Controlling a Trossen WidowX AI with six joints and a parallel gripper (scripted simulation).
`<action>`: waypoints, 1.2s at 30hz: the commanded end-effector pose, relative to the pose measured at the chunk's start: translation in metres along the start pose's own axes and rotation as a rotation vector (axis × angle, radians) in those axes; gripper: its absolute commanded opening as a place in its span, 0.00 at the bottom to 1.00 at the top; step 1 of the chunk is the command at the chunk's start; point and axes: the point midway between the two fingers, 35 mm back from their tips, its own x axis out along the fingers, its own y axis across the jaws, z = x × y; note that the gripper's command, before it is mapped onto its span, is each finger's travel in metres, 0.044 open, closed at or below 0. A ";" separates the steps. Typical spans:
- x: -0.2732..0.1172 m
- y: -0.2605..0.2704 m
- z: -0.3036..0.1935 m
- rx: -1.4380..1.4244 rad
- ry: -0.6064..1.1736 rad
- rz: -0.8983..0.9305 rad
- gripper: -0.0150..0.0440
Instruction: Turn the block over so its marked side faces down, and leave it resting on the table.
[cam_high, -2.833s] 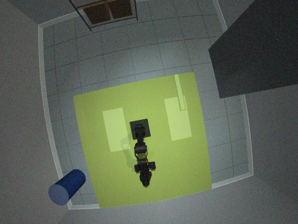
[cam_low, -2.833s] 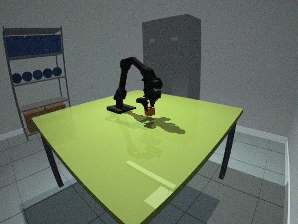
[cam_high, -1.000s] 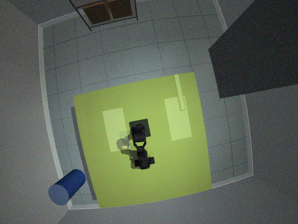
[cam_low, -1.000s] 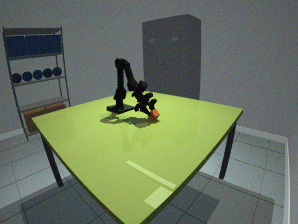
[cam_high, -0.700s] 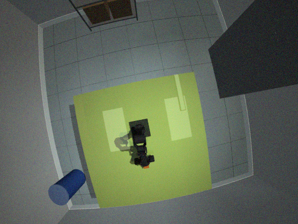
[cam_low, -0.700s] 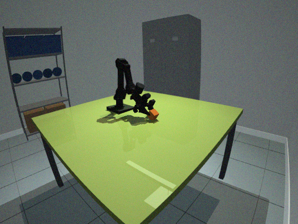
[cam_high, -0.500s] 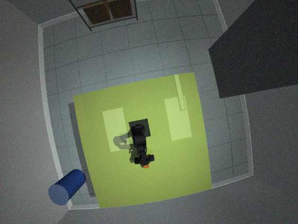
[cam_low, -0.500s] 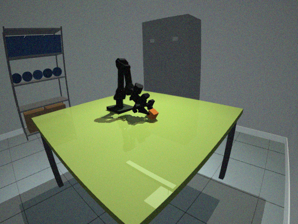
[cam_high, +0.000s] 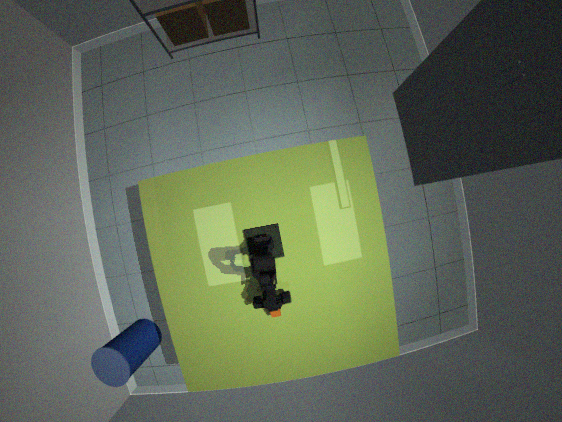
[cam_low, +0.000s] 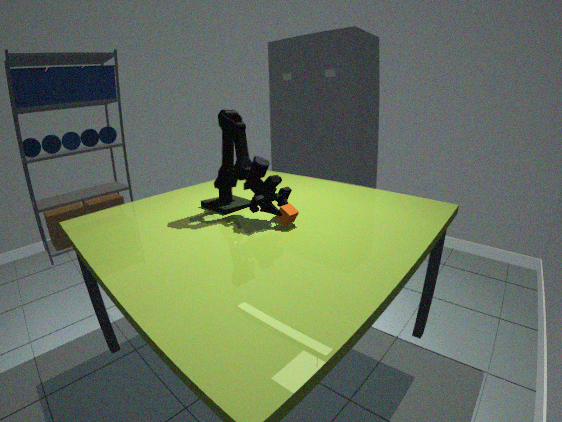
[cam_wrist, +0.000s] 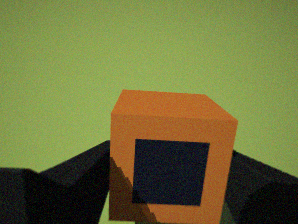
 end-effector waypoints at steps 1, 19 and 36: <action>0.000 0.001 0.001 0.004 -0.005 0.006 0.39; 0.000 0.001 0.001 0.004 -0.005 0.006 1.00; 0.000 0.001 0.001 0.004 -0.005 0.006 1.00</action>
